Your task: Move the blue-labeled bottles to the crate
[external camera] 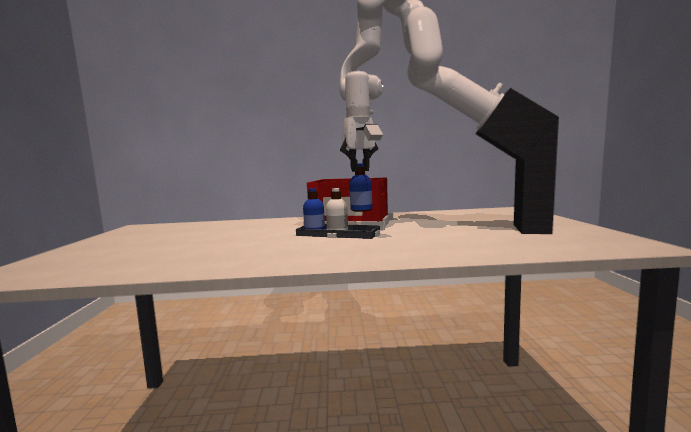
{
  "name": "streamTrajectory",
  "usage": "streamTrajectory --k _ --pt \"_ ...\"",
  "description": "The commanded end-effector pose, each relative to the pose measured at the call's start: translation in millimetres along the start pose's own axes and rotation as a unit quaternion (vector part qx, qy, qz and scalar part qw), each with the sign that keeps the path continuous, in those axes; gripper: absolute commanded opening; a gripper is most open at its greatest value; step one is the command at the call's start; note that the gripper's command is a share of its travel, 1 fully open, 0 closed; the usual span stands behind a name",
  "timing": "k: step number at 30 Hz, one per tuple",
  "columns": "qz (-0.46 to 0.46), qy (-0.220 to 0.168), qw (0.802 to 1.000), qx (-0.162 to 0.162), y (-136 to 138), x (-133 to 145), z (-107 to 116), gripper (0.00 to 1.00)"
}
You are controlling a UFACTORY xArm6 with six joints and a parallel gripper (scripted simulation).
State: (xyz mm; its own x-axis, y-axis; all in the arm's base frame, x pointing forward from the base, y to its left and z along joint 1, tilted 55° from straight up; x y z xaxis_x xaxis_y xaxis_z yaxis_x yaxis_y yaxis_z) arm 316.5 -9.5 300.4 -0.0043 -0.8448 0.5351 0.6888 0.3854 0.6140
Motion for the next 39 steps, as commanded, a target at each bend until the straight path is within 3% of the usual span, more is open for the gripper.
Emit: streamTrajectory --k 1,39 --pt "0.0 0.0 1.0 0.001 1 0 1 0.0" --pt "0.0 0.0 1.0 0.001 1 0 31 0.0"
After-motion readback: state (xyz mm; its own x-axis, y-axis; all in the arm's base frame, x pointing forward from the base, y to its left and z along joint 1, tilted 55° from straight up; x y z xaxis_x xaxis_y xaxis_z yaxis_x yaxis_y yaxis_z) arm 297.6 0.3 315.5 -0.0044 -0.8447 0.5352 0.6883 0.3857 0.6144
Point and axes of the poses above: the point where the finger pads meet when closed, its own z axis back along the fingers, its own y axis across the jaws, x = y × z, the point moved 9 cm from there along z, back along the fingers, and after that the axes turned 1 degree about z, right-handed, at the moved point
